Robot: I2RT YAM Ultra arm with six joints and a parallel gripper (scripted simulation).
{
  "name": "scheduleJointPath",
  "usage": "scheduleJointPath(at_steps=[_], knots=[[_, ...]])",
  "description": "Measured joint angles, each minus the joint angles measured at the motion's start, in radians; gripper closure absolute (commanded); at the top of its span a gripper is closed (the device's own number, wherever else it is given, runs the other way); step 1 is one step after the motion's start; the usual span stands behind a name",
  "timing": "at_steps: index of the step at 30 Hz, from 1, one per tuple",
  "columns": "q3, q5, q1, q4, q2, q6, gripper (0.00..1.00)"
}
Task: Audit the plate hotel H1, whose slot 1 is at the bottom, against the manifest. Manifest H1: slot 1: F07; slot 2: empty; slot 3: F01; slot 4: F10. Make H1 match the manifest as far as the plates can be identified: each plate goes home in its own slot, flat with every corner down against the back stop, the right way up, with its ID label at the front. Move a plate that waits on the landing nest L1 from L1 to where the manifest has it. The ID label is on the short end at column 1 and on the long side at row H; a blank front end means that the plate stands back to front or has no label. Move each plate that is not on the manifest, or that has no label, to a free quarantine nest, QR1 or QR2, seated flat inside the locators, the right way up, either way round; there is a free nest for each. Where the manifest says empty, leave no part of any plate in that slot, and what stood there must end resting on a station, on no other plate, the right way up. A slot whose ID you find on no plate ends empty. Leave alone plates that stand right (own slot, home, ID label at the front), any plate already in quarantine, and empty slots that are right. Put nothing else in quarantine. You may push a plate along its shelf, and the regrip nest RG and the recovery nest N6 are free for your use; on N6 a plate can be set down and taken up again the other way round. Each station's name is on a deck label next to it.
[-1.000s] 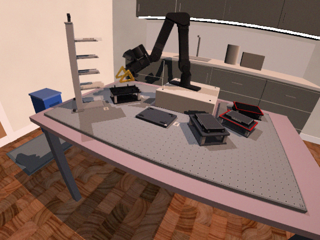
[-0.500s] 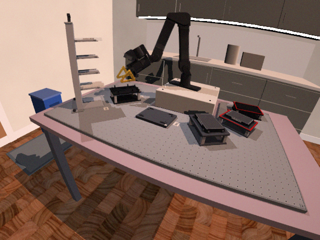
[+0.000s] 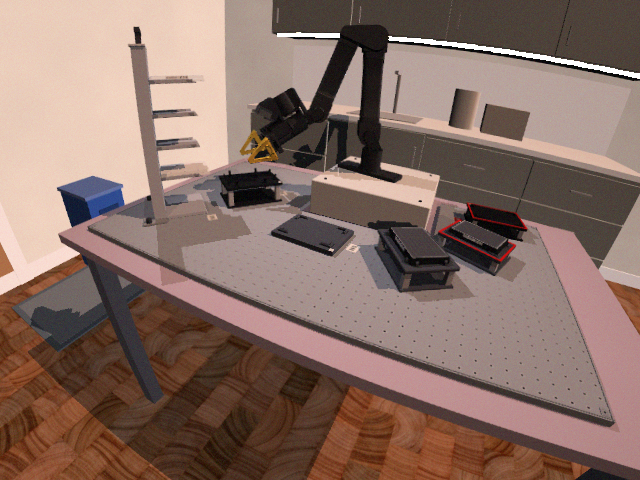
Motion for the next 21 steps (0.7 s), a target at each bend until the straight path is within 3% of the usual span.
scheduleJointPath(at_steps=[21], knots=[[-0.008, -0.036, -0.041, -0.161, -0.181, -0.027, 0.00]])
